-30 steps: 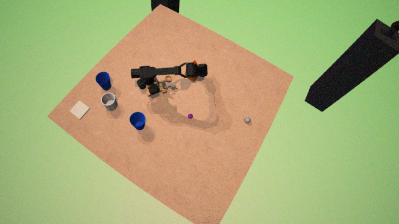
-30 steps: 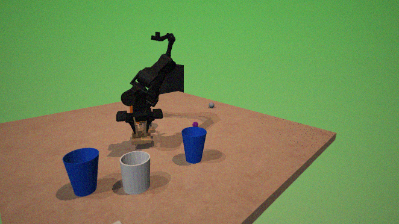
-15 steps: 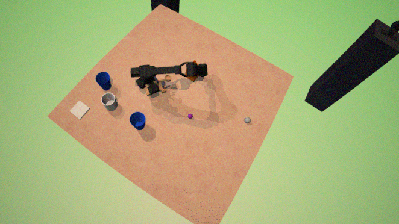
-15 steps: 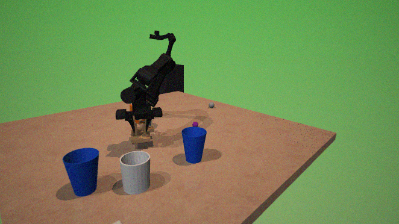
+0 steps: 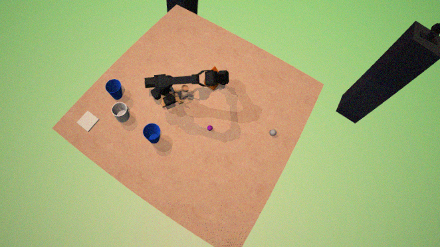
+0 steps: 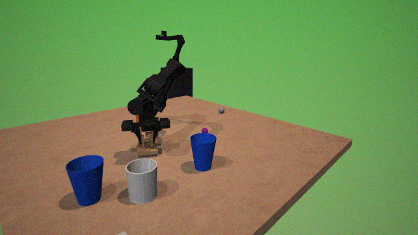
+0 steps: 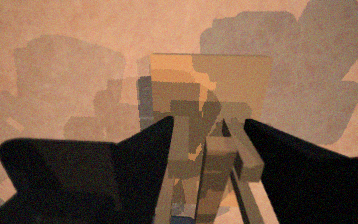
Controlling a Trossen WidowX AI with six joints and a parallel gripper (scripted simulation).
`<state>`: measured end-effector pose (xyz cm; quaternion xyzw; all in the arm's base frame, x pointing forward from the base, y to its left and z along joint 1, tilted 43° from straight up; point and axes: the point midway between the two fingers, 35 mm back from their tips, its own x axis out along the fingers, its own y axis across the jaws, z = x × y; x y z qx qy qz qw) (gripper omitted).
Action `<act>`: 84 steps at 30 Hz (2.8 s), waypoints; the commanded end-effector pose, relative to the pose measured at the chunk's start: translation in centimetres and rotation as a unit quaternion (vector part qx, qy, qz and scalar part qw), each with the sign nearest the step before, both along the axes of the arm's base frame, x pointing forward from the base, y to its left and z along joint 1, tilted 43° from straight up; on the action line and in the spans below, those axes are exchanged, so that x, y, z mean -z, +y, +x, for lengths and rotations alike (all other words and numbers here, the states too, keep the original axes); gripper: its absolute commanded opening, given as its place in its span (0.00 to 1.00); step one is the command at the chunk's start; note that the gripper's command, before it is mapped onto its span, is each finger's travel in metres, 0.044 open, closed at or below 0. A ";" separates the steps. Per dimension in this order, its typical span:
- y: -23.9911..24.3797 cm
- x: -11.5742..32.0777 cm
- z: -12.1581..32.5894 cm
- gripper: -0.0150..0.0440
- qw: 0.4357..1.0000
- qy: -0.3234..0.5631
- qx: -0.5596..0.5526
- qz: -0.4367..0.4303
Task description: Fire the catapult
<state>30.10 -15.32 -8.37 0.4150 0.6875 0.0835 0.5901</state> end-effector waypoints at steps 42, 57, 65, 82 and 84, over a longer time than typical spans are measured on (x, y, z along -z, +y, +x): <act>-5.2 -5.3 0.0 1.00 1.000 -0.002 0.006 -0.002; -2.0 -12.2 2.8 0.76 0.999 -0.028 -0.007 -0.024; 9.9 -18.2 4.3 0.76 0.991 -0.096 -0.089 -0.032; 22.9 -23.4 -0.5 0.76 0.966 -0.176 -0.188 -0.002; 23.5 -22.7 -0.4 0.76 0.966 -0.176 -0.188 -0.002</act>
